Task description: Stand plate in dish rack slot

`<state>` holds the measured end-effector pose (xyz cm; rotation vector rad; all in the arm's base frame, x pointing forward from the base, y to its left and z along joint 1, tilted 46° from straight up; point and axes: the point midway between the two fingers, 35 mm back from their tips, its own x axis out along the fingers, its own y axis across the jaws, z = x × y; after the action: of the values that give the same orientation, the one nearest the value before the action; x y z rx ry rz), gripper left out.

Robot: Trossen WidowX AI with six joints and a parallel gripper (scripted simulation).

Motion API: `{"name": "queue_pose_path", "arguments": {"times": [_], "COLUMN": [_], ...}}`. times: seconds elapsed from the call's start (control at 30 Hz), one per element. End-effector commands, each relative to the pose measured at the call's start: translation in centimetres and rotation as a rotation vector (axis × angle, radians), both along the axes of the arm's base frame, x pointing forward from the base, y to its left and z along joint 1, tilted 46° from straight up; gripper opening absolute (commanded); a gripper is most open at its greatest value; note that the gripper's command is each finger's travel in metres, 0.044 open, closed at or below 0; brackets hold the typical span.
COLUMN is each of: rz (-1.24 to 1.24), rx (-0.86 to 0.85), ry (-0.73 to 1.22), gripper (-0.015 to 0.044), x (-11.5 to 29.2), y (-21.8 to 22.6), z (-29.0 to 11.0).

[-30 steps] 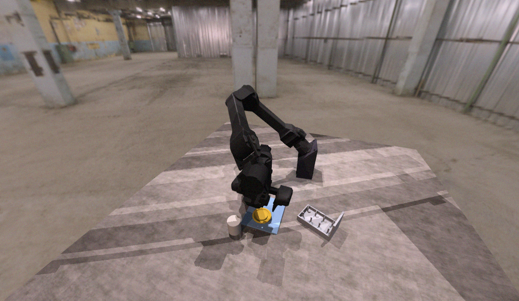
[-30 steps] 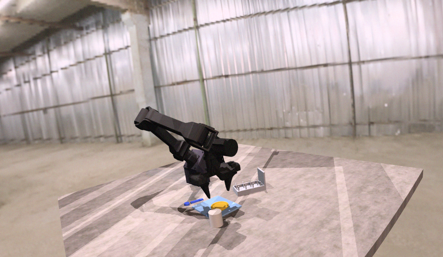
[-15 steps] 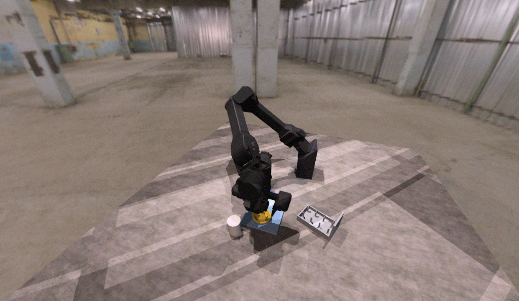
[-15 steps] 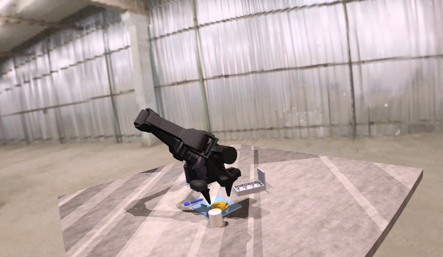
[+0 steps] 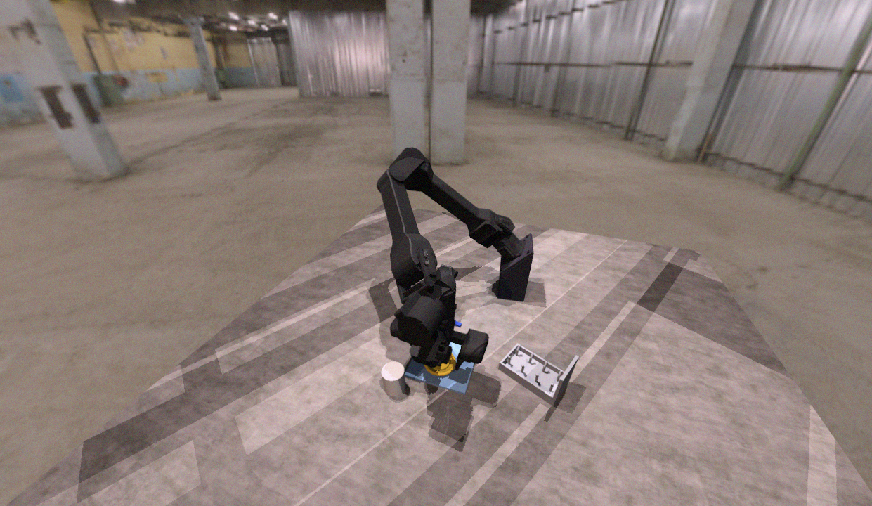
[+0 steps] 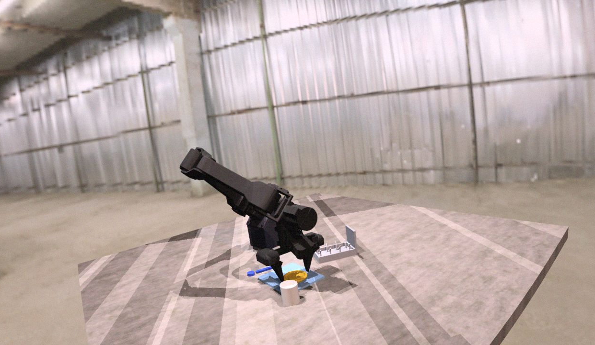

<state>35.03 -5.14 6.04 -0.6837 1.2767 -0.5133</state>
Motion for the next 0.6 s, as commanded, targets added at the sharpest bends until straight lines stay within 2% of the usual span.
{"name": "queue_pose_path", "arguments": {"times": [0.0,0.4,0.57], "rz": [-0.001,-0.001,-0.001], "rx": [0.0,-0.001,-0.001], "ry": [0.017,0.017,0.017], "gripper": [0.04,0.0373,0.034], "x": [-0.22,-0.19,-0.19], "y": [-0.55,-0.83,-0.83], "z": [-0.87,-1.12,-1.12]}}
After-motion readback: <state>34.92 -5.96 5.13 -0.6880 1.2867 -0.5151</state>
